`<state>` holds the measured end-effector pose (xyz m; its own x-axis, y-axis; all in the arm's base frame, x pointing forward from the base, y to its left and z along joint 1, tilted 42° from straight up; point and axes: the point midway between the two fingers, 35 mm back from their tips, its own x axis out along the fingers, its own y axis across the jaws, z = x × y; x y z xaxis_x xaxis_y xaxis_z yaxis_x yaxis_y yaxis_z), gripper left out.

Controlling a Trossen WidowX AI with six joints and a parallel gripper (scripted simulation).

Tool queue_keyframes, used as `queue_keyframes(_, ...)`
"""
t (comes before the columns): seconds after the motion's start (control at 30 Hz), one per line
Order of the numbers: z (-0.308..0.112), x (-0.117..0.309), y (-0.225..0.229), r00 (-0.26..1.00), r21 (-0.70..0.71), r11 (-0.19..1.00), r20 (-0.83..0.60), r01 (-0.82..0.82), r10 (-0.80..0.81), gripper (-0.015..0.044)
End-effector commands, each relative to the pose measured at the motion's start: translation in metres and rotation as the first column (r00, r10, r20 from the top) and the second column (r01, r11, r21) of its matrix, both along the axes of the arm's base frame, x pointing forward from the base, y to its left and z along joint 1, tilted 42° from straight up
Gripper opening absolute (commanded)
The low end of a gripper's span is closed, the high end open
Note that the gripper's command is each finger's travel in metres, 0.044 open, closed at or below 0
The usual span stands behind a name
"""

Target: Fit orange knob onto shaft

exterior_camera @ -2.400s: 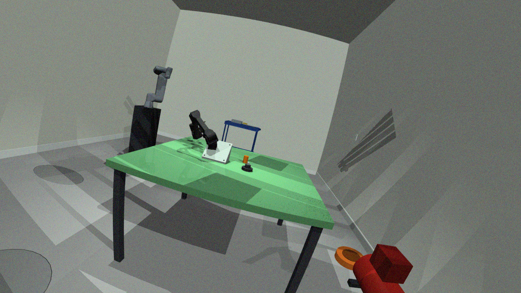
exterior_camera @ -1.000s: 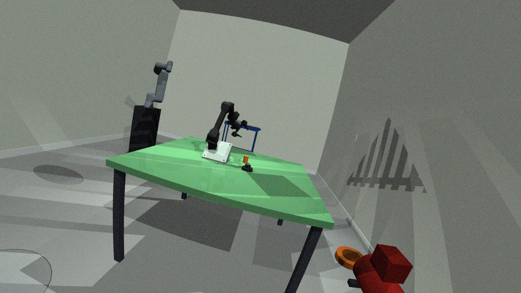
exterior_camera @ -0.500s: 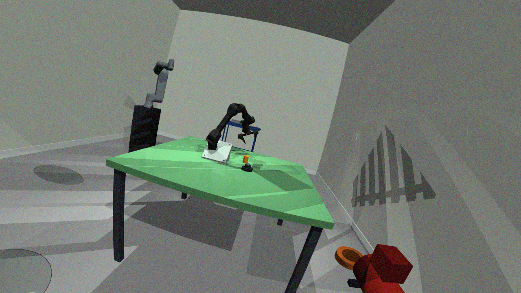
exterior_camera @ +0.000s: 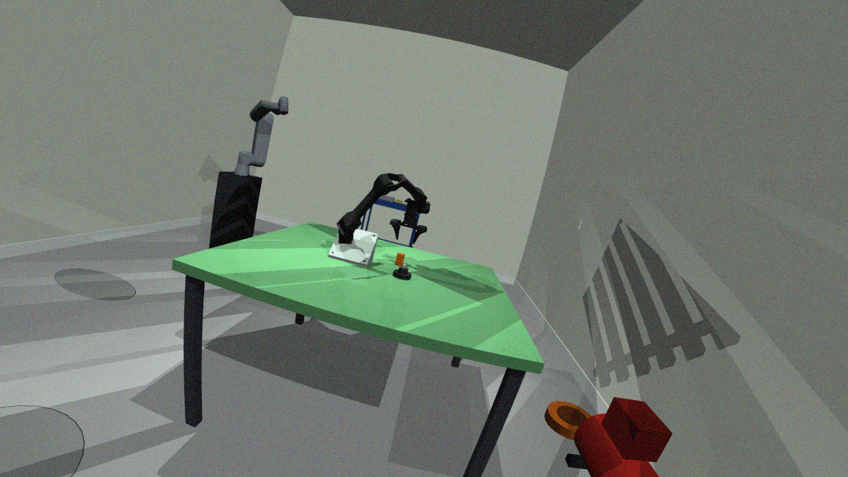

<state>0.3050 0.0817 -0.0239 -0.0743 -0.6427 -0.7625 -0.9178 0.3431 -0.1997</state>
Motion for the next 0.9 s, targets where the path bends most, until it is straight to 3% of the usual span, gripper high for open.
queue_keyframes(0.0,0.007,-0.004,-0.005,0.999,-0.004,0.999,-0.01,0.041,-0.041,0.044)
queue_keyframes(0.23,-0.02,-0.008,-0.028,0.999,-0.006,0.999,-0.009,0.041,-0.041,0.044)
queue_keyframes(0.87,-0.035,-0.01,-0.042,0.999,-0.007,0.999,-0.009,0.04,-0.041,0.044)
